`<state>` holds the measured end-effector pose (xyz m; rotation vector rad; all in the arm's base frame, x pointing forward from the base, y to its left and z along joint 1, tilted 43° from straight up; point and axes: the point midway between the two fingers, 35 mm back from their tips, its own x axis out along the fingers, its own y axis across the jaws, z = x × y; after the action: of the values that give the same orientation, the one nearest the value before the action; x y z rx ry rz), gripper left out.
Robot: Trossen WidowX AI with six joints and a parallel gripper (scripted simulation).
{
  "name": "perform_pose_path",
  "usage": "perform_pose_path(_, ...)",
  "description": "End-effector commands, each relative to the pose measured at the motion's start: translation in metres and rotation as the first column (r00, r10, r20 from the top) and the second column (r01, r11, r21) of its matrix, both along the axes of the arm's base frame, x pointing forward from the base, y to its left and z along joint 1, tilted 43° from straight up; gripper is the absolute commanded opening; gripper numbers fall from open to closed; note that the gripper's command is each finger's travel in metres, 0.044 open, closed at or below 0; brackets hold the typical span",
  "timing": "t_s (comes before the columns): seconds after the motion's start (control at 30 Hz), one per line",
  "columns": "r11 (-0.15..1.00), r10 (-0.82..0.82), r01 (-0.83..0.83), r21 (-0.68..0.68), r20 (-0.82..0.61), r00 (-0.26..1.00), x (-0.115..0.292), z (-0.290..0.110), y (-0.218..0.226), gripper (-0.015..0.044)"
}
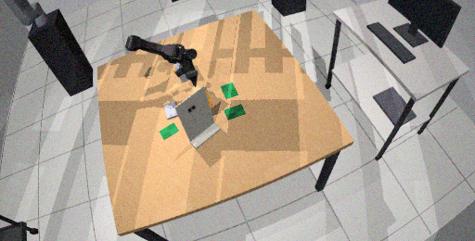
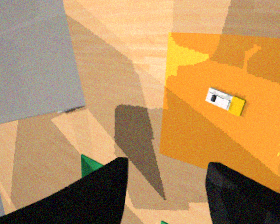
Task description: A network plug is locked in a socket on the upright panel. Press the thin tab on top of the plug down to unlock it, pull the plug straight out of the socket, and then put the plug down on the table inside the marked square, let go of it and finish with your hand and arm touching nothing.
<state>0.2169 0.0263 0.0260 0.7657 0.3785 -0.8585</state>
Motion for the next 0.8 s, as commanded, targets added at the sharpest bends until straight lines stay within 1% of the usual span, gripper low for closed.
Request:
perform_pose_path(0.0,1.0,-0.001,0.001,0.006,0.001,1.0,0.002,0.005,0.007,0.0156)
perform_pose_path(0.77,1.0,-0.003,0.003,0.013,0.003,1.0,0.0,0.053,0.053,0.0156)
